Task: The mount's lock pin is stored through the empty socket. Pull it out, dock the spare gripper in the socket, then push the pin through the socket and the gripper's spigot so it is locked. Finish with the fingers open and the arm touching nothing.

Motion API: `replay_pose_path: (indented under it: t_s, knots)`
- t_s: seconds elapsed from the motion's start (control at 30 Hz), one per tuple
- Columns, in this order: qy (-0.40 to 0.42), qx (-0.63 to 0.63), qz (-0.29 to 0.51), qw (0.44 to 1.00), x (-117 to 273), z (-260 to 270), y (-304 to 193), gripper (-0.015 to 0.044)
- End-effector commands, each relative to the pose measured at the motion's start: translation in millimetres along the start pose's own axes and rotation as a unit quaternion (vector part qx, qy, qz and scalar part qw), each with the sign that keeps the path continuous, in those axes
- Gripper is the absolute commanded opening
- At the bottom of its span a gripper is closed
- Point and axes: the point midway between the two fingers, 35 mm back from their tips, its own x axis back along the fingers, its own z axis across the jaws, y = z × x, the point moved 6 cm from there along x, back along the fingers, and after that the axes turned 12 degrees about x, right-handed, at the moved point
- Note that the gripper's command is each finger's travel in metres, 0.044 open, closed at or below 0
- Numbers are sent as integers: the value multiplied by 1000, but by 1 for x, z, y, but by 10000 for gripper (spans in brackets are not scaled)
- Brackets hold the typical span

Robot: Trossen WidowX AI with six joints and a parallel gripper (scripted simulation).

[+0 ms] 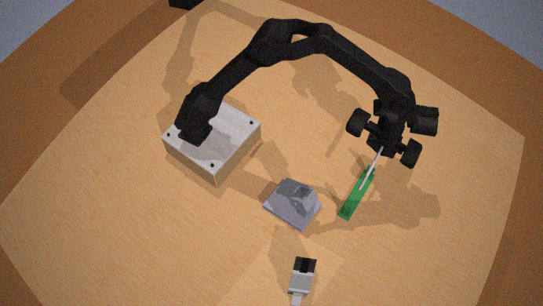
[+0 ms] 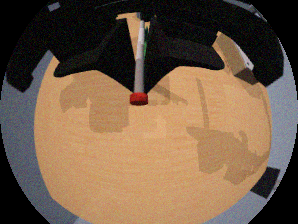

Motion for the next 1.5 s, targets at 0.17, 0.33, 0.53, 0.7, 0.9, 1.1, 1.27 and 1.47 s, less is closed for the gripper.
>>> replay_pose_path:
  t_s: [0.17,0.33,0.53,0.7,0.9,1.1,1.27,1.47]
  knots:
    - [-2,-1,0,1000,-16,2,-3,0]
    - [-5,-1,-1,1000,-23,3,-4,0]
    - [-9,-1,-2,1000,-30,4,-5,0]
    - [-9,-1,-2,1000,-30,4,-5,0]
    - [-9,-1,-2,1000,-30,4,-5,0]
    - [-9,2,-2,1000,-29,4,-5,79]
    - [-9,2,-2,1000,-29,4,-5,200]
    - [-9,2,-2,1000,-23,4,-4,200]
